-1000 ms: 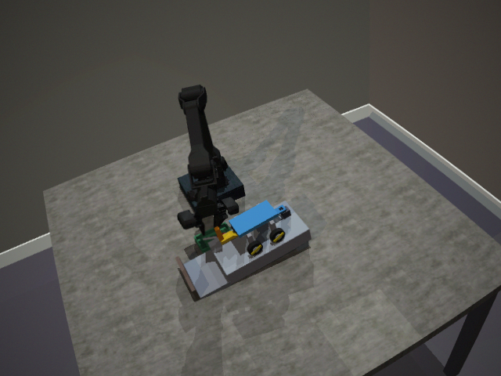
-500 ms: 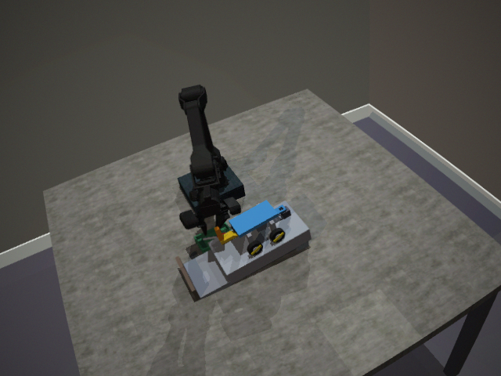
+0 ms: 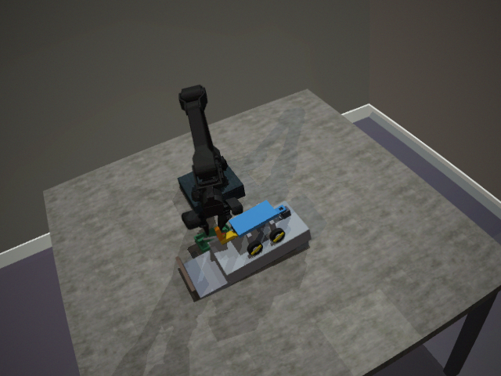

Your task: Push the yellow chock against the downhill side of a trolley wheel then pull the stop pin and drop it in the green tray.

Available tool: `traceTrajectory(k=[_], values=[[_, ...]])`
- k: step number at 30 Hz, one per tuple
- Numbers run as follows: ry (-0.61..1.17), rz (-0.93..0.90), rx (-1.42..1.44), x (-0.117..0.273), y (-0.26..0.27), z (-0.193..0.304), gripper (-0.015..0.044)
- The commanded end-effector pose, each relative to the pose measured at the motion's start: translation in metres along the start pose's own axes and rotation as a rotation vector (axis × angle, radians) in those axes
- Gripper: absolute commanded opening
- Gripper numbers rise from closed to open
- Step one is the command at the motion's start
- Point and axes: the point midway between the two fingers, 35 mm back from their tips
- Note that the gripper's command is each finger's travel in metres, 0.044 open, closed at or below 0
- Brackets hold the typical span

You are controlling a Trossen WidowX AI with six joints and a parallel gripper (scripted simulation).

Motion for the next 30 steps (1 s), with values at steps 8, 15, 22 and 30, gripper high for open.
traceTrajectory(k=[8,15,22,30], values=[[-0.009,0.0,-0.003,-0.0035,-0.0051,0.0002,0.019],[-0.009,0.0,-0.003,-0.0046,-0.0074,0.0012,0.019],[-0.009,0.0,-0.003,-0.0057,-0.0095,0.0019,0.019],[-0.009,0.0,-0.003,-0.0072,-0.0118,0.0024,0.019]])
Point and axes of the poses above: the point midway between the two fingers, 35 mm back from their tips, its own x axis back along the fingers, its own y axis across the jaws, z = x × y, and after that the axes turned 15 degrees about x, right-handed
